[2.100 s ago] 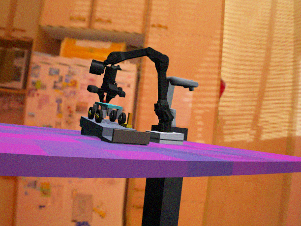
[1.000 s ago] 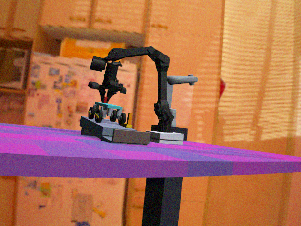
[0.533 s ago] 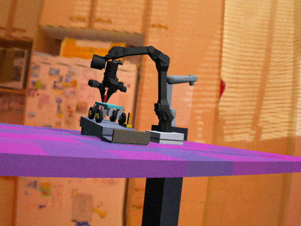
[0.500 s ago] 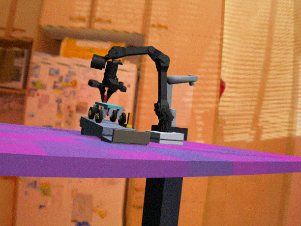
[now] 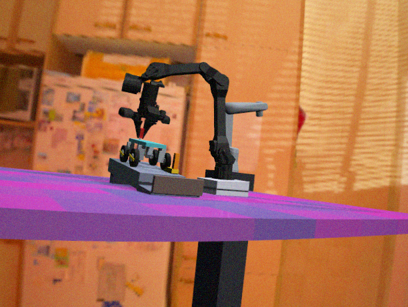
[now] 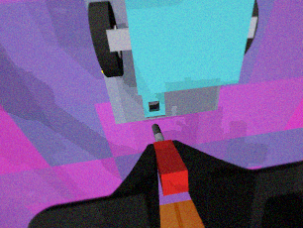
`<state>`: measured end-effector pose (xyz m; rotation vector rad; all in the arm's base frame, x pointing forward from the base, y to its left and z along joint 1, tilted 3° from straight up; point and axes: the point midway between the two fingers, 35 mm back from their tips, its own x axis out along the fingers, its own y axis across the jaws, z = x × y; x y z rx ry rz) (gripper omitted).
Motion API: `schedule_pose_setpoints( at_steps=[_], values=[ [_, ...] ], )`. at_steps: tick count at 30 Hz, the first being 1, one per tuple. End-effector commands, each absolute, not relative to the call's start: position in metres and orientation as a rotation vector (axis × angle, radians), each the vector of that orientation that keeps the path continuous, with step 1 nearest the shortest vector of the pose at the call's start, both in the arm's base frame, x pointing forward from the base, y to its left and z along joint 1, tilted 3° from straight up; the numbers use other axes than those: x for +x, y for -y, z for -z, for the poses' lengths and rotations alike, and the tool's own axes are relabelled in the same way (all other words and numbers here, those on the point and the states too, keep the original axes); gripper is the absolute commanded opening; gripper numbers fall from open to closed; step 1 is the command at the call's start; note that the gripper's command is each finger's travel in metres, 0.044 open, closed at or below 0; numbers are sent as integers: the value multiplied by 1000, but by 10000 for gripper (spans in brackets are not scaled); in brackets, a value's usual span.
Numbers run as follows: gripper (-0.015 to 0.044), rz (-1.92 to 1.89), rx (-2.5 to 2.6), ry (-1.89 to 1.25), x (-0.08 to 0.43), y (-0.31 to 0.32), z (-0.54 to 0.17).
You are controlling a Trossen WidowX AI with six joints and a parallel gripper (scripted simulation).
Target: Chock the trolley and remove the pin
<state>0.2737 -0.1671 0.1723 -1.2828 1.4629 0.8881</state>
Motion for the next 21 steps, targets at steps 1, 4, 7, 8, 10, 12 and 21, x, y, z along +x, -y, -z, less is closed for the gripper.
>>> schedule_pose_setpoints(
  at_steps=[1, 4, 7, 8, 10, 12, 21],
  values=[
    [0, -883, -1290, -1459, 273, 175, -175],
    [0, -883, -1291, -1459, 273, 179, -176],
    [0, -883, -1291, -1459, 272, 183, -177],
    [0, -883, -1291, -1459, 273, 184, -178],
    [0, -882, -1291, -1459, 272, 185, -178],
    [0, -883, -1291, -1460, 269, 184, -177],
    [0, -885, -1290, -1461, 239, 179, -173]
  ],
)
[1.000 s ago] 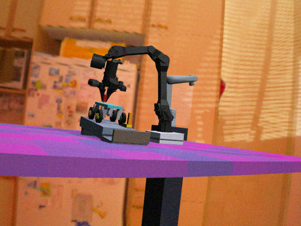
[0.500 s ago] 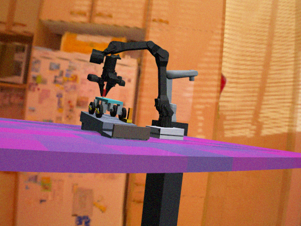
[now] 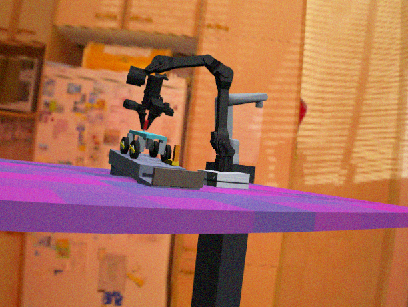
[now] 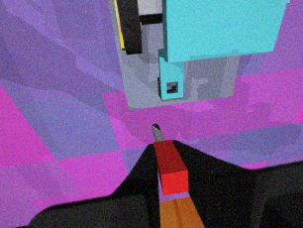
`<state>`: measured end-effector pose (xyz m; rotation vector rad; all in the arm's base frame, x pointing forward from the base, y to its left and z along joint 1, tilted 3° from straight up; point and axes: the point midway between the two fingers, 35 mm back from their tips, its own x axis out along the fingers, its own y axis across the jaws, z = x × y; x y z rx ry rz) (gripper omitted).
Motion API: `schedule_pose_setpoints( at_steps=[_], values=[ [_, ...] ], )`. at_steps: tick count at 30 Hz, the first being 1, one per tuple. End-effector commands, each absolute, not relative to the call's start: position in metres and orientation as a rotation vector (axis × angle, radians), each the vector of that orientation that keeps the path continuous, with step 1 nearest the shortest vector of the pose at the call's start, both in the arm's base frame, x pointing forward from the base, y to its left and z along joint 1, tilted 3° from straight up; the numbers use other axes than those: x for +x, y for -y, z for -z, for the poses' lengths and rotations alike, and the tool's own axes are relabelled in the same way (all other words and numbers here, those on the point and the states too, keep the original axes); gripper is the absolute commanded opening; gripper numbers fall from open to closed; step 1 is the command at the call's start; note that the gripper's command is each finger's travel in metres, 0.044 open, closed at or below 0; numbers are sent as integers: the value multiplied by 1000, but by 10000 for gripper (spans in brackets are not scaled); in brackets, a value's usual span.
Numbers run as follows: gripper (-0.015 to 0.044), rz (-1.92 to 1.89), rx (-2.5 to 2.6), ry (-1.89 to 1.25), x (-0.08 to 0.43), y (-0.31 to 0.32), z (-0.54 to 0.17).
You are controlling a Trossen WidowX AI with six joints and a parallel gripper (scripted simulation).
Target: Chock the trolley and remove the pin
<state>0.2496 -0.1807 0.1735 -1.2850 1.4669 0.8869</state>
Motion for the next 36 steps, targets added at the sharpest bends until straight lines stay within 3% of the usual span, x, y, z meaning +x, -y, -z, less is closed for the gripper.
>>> schedule_pose_setpoints(
  at_steps=[1, 16, 36],
  values=[
    [0, -885, -1290, -1462, 236, 178, -173],
    [0, -888, -1289, -1464, 190, 171, -169],
    [0, -890, -1285, -1460, 203, 120, -159]
  ],
)
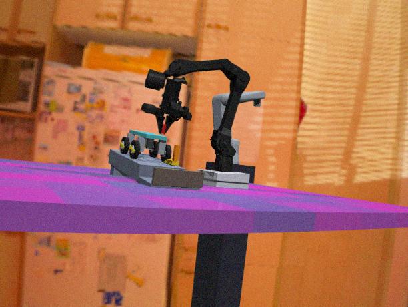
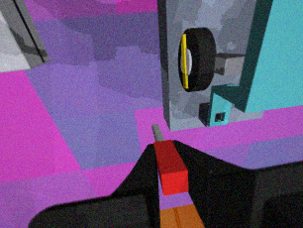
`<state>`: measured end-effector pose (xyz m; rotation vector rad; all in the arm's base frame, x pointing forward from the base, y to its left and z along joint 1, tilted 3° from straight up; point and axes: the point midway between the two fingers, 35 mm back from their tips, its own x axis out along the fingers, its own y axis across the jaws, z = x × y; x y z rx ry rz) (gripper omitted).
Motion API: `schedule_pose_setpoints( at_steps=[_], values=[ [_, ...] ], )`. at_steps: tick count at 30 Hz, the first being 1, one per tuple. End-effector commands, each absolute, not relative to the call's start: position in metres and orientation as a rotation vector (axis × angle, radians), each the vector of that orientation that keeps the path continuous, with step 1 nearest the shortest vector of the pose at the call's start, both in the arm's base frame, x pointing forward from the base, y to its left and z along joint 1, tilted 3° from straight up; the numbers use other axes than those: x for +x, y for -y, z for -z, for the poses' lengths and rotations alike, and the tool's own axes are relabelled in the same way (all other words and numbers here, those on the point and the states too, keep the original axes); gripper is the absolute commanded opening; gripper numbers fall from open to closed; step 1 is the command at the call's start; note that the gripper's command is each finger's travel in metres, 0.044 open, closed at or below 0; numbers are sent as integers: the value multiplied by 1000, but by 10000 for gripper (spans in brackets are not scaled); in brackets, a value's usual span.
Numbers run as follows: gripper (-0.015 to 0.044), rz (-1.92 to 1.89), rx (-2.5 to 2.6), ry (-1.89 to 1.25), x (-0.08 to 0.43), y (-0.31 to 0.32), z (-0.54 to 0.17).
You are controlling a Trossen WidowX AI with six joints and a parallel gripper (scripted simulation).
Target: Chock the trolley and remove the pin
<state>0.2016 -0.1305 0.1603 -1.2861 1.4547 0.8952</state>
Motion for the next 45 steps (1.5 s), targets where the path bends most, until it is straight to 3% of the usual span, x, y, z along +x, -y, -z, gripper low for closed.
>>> schedule_pose_setpoints(
  at_steps=[1, 45],
  values=[
    [0, -890, -1285, -1460, 204, 116, -158],
    [0, -898, -1276, -1450, 230, -31, -133]
  ],
)
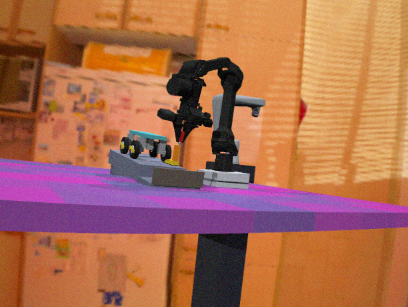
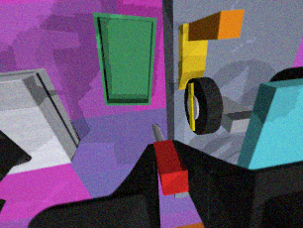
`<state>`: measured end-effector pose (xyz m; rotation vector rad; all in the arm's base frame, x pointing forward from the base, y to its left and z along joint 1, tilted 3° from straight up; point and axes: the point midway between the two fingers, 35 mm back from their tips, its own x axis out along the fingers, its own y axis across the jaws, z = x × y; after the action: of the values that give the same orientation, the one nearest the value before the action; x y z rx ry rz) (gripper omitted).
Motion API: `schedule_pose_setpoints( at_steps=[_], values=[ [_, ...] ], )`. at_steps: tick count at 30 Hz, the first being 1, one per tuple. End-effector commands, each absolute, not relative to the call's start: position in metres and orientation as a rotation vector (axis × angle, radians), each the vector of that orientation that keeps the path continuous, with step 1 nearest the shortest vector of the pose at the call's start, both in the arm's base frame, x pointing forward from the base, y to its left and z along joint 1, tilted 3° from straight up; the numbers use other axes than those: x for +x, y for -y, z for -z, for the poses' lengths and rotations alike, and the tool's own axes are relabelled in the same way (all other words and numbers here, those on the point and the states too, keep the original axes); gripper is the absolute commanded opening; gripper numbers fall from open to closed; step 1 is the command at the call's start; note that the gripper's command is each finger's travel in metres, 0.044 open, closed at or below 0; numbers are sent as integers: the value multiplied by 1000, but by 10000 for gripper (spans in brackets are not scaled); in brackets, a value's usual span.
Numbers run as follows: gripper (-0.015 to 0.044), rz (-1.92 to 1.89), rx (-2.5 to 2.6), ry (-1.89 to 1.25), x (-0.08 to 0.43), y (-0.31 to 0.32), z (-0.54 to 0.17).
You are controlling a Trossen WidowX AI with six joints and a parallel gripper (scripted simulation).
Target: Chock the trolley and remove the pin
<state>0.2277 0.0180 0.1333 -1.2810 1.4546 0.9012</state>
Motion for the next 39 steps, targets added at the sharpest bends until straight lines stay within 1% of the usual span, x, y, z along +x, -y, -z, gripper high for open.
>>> schedule_pose_setpoints(
  at_steps=[1, 6, 13, 39],
  values=[
    [0, -898, -1275, -1449, 230, -35, -133],
    [0, -899, -1274, -1449, 232, -51, -131],
    [0, -934, -1298, -1430, 232, -51, -131],
    [0, -1575, -1758, -919, 230, -45, -131]
  ],
)
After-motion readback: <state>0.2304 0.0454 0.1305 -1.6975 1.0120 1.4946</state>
